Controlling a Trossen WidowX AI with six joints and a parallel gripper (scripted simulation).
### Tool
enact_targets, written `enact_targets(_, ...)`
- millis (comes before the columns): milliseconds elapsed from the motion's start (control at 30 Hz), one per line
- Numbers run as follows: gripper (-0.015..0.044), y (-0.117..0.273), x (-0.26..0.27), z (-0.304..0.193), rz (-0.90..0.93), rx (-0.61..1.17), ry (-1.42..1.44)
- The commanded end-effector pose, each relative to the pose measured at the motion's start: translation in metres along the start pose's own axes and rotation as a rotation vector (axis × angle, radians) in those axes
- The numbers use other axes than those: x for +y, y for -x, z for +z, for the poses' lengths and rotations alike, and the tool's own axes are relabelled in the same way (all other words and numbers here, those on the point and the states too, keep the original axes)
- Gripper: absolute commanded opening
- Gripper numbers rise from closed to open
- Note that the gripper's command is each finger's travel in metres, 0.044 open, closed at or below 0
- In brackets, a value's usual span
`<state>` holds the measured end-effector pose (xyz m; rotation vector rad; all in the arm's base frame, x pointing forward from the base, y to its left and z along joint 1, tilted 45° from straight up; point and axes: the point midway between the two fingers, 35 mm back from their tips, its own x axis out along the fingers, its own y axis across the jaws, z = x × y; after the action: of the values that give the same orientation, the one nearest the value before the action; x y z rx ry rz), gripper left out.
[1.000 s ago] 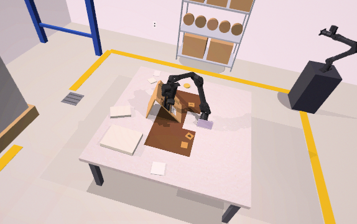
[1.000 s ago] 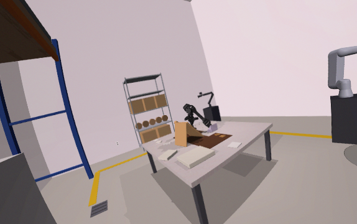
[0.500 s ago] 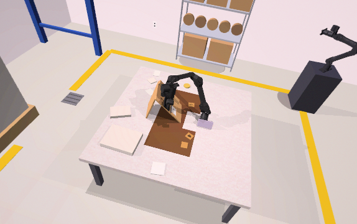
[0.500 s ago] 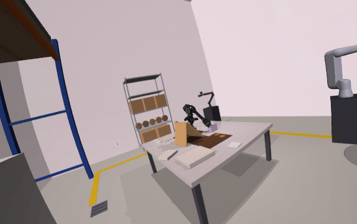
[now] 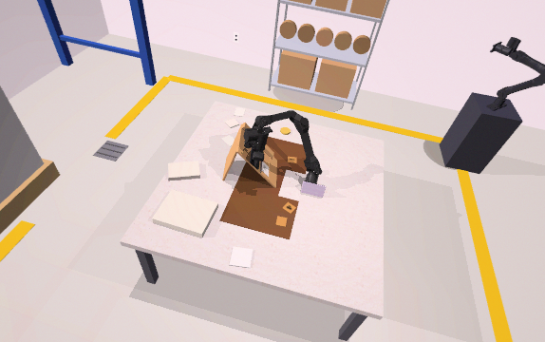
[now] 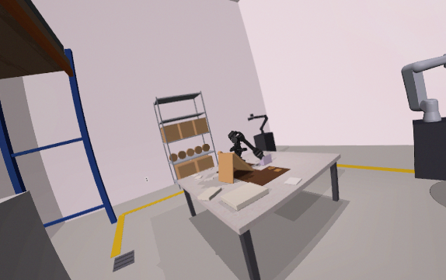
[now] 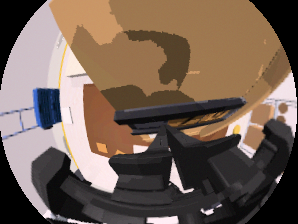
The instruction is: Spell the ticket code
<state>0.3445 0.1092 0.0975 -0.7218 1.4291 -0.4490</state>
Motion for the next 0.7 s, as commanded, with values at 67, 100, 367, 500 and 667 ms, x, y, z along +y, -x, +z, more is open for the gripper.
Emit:
enact_targets(67, 0.0000, -0.0020, -0.0004, 0.0029, -0.002, -0.004, 0.003)
enact_targets(100, 0.0000, -0.0024, -0.0004, 0.0032, -0.002, -0.004, 0.003)
enact_targets(367, 0.0000, -0.0039, -0.0007, 0.0044, -0.002, -0.004, 0.003)
enact_targets(500, 0.0000, -0.0033, -0.0019, 0.0032, -0.002, -0.004, 0.003)
enact_targets(667, 0.0000, -0.0030, -0.0038, 0.0028, -0.002, -0.004, 0.003)
